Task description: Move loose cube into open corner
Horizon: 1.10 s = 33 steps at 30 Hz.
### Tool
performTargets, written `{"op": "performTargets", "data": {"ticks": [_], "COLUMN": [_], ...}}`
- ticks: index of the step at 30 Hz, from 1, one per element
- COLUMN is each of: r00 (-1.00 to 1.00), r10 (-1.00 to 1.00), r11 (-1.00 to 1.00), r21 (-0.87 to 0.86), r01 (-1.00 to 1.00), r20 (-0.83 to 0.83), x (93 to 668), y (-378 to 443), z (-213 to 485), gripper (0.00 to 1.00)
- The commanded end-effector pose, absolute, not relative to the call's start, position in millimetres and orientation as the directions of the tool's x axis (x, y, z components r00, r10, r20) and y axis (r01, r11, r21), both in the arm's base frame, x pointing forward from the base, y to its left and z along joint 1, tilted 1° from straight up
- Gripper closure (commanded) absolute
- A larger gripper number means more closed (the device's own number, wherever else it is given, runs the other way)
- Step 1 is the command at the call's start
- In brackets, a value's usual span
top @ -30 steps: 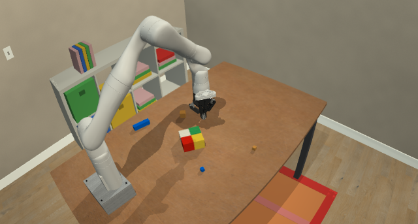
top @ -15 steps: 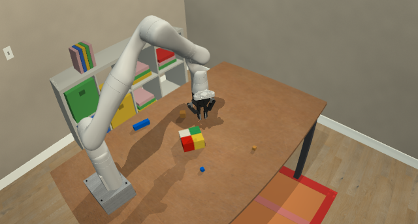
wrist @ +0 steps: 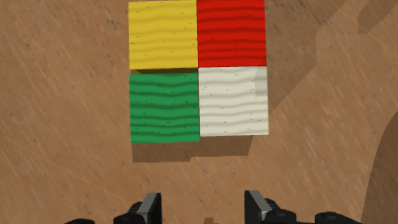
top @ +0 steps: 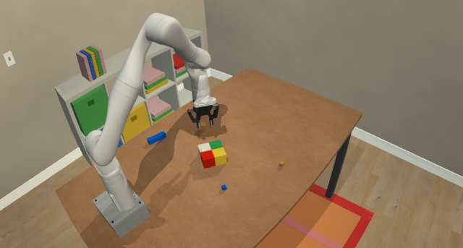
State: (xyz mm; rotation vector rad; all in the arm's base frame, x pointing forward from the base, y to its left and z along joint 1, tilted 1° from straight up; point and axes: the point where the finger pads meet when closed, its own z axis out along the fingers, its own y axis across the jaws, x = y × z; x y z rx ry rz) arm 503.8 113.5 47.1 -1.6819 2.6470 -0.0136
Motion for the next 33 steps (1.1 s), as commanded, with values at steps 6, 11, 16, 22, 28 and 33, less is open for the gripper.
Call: {"op": "performTargets", "data": {"ticks": [6,11,16,22,28,33], "r00": [-0.422,-0.422,-0.422,-0.422,-0.422,-0.422], "r10": [-0.907,-0.907,-0.907,-0.907,-0.907,-0.907], "r11": [0.422,0.422,0.422,0.422,0.422,0.422], "r21": [-0.013,-0.013,-0.013,-0.013,-0.013,-0.013], "r01": [-0.907,-0.907,-0.907,-0.907,-0.907,-0.907], "r20": [-0.001,-0.001,-0.001,-0.001,-0.001,-0.001], "x": [504.3,504.3,504.4,504.6,504.7,504.9], "y": [115.3,115.3,115.3,115.3,115.2,115.2], "z": [48.5,47.6,43.6,34.2,25.4,12.1], "gripper": [0.45,0.45,0.45,0.45,0.45,0.45]}}
